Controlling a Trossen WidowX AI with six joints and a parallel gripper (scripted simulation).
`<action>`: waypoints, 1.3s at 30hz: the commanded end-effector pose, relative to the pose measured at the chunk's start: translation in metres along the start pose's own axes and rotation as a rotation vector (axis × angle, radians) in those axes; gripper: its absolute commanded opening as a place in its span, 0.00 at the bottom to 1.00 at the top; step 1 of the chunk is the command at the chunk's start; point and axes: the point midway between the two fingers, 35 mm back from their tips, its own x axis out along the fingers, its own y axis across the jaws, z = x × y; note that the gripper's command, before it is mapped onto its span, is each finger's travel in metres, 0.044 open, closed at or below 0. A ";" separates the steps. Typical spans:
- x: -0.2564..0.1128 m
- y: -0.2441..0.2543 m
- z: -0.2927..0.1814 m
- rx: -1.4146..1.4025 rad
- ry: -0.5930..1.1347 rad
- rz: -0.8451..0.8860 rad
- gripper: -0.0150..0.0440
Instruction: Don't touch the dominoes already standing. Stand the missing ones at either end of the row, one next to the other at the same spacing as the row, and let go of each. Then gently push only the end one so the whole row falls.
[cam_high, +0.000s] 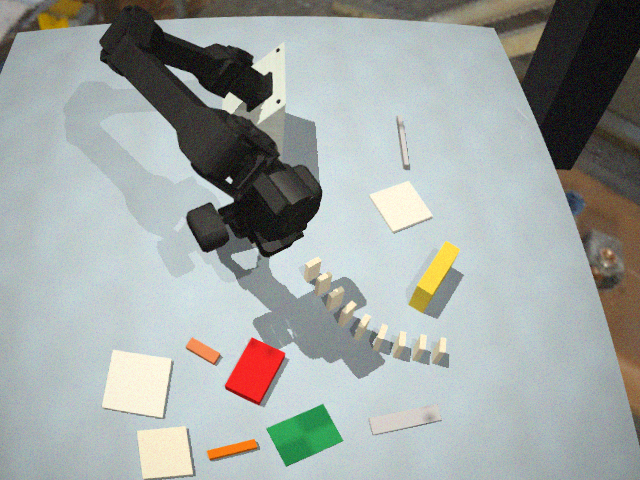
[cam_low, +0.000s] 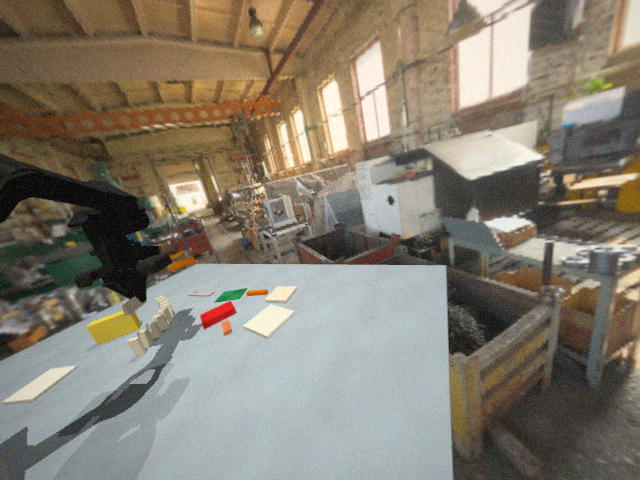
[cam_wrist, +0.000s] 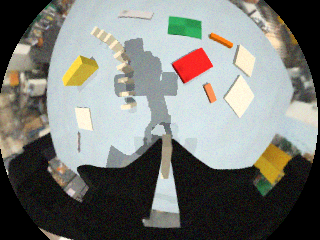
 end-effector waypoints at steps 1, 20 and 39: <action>0.000 -0.031 -0.008 -0.071 0.003 -0.013 0.30; 0.039 -0.008 -0.001 -0.015 -0.127 0.237 0.30; 0.071 0.006 0.014 0.044 -0.475 0.479 0.30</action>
